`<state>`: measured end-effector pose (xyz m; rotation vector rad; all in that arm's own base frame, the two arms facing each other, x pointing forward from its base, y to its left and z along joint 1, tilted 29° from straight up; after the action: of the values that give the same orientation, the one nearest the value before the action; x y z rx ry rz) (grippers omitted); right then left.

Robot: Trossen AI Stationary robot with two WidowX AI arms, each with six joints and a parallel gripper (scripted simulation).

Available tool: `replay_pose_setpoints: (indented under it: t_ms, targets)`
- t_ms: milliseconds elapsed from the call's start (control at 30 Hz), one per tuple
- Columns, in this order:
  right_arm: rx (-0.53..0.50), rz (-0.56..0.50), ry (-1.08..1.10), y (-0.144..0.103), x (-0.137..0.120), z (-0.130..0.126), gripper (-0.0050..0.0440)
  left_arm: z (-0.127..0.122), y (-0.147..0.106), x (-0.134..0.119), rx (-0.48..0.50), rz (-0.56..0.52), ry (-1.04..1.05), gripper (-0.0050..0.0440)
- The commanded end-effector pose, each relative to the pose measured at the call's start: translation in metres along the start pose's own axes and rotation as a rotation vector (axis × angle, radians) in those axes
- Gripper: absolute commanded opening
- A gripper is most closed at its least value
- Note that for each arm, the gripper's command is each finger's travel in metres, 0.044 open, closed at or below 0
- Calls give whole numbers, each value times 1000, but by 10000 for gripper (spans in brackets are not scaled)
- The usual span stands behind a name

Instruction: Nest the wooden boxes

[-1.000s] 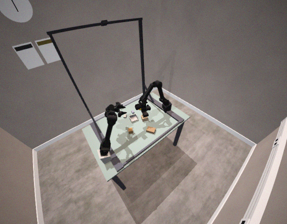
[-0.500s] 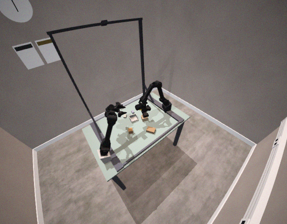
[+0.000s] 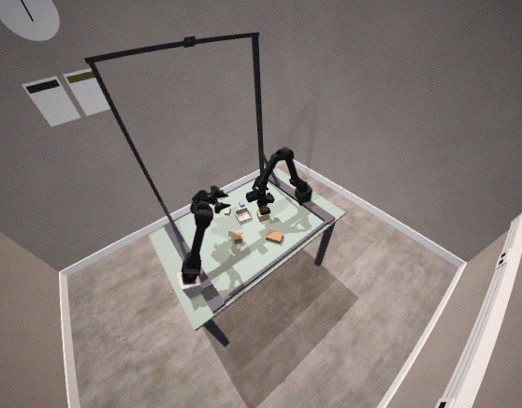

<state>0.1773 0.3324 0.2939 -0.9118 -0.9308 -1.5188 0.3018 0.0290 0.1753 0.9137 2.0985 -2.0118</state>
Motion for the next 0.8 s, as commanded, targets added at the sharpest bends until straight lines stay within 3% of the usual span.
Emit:
replay_pose_setpoints:
  t_ms: [0,433,767]
  targets:
    - [0,-4,23,0,7,3,400,0,4,0,-2,1,-1,136]
    - [0,-4,23,0,7,3,400,0,21,0,-2,1,-1,136]
    - [0,-4,23,0,7,3,400,-2,21,-5,-7,11,0,136]
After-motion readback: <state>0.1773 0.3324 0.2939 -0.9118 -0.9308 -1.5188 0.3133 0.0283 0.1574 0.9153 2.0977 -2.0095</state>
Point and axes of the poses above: on each arm, the point midway between the two fingers, 35 mm back from their tips, its own y axis out along the fingers, its own z axis across the jaws, x = y × z, the point moved 4 cm from there along -y, back along the fingers, and after that the axes turned 14 degrees about y, right-handed, at the moved point
